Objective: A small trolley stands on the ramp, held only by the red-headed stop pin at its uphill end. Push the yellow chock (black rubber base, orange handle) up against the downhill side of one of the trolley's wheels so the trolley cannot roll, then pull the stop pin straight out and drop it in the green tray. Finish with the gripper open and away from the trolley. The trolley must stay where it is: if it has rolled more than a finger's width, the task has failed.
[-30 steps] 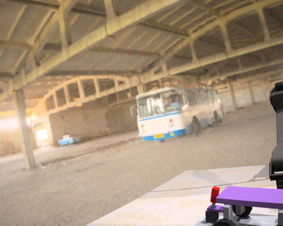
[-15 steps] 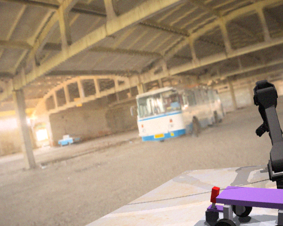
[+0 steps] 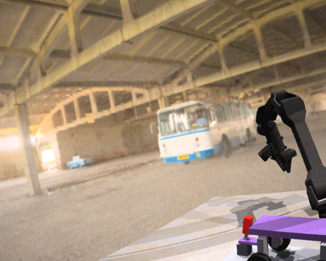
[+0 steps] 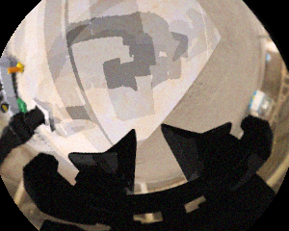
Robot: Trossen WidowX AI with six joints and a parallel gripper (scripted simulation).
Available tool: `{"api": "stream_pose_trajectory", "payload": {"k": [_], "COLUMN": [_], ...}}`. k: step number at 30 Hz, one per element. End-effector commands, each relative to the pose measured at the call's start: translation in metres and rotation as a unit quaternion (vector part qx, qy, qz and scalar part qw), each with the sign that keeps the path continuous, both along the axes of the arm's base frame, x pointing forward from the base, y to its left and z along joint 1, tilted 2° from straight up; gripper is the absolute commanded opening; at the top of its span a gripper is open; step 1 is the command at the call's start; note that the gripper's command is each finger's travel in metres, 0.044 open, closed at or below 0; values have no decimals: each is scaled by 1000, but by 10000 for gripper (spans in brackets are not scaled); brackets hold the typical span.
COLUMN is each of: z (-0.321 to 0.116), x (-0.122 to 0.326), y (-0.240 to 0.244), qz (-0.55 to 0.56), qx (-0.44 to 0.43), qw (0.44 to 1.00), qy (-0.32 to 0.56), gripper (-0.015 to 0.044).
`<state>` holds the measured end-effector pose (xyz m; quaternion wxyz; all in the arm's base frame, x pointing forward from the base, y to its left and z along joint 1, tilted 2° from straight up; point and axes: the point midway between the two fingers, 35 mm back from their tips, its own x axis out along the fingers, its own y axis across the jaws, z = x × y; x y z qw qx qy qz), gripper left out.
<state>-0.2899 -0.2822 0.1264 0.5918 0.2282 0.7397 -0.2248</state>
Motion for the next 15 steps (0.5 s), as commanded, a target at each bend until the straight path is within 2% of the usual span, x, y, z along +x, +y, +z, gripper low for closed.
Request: {"api": "stream_pose_trajectory", "payload": {"k": [1, 15], "z": [3, 18], "x": [32, 164], "y": [-16, -53], "qz": [53, 268], "qx": [0, -1], "qw": [999, 963], "qy": [-9, -28], "gripper": [190, 190]}}
